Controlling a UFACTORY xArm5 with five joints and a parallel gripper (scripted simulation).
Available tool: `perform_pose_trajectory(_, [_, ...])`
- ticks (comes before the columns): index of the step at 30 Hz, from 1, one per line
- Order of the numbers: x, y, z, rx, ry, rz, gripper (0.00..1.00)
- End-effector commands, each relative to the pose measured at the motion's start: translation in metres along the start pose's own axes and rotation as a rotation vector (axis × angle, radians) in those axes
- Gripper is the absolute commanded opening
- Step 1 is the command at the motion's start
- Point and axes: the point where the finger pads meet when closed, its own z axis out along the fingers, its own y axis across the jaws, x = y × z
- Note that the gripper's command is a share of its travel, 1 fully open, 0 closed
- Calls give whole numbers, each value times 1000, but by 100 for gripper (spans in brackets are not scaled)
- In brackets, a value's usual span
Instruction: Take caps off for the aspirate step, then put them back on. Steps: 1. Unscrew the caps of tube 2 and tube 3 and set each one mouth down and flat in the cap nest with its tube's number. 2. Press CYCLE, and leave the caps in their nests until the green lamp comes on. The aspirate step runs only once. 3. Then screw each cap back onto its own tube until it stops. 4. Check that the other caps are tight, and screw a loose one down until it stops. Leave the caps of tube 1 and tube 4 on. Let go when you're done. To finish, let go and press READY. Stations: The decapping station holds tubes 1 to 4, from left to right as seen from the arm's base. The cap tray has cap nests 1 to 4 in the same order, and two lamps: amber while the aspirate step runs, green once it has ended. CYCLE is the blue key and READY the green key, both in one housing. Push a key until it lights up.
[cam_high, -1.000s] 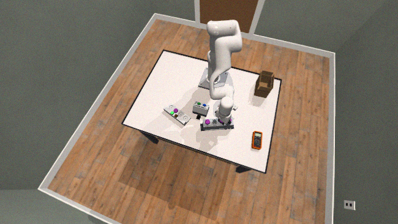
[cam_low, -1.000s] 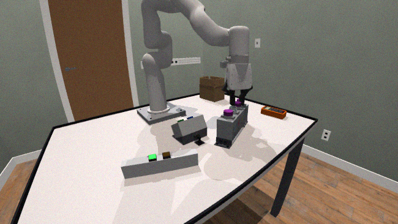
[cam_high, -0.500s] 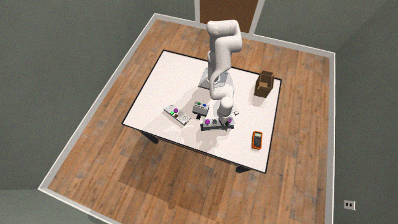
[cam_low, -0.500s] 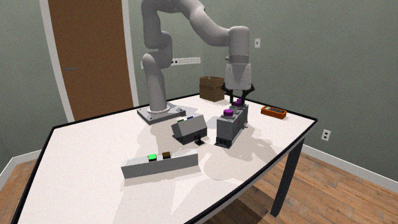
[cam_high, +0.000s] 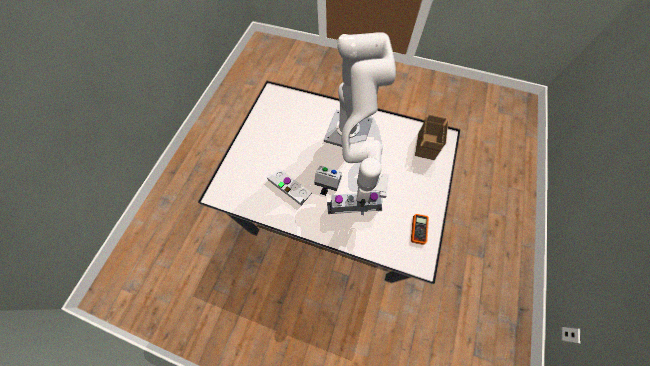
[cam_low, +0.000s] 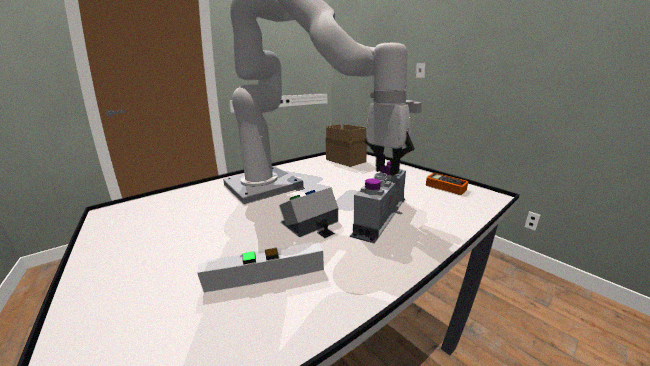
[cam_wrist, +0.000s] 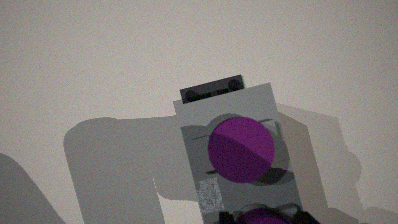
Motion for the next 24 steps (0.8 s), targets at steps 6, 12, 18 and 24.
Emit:
perform_pose_trajectory(6, [0,1,-1,-7,-5,441,0])
perform_pose_trajectory(12, [0,1,-1,-7,-5,546,0])
perform_pose_trajectory(18, [0,1,-1,-7,-5,546,46])
perform_pose_trajectory(24, [0,1,-1,-7,-5,546,46])
